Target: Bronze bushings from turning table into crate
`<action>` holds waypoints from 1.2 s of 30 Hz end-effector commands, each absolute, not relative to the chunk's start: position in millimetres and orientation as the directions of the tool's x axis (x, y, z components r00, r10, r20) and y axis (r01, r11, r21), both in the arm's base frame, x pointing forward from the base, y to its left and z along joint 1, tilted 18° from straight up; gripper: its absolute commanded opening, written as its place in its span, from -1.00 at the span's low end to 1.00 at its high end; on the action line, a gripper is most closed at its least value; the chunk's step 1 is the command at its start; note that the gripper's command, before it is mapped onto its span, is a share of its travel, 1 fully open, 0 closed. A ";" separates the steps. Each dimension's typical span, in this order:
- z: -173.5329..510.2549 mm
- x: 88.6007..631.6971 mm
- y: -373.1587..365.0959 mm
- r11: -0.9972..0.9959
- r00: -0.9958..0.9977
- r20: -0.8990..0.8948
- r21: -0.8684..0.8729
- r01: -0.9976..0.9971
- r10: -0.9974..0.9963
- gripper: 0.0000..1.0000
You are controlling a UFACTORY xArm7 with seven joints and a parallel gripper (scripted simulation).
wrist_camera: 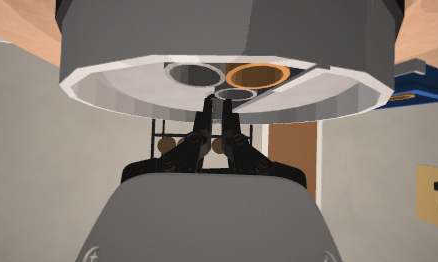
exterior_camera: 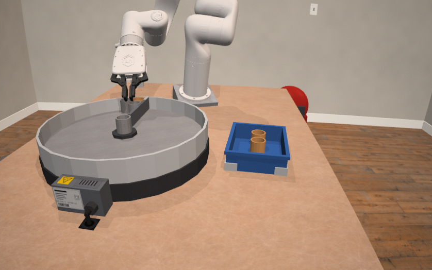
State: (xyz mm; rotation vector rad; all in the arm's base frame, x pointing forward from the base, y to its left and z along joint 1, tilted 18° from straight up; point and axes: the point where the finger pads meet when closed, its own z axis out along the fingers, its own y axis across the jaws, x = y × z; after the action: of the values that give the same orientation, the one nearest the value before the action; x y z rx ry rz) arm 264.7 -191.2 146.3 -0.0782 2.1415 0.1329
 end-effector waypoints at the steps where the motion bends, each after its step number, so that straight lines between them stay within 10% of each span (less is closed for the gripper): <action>1: 146.6 264.8 -192.2 0.992 -0.542 -0.840 0.063 -0.107 -0.005 -0.79; 36: 135.3 268.1 -191.1 0.992 -0.542 -0.840 0.063 -0.107 -0.005 -1.00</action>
State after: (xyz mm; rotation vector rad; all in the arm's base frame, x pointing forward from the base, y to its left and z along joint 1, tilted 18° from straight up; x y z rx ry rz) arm 268.1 -191.1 135.2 -0.0772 2.1405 0.1303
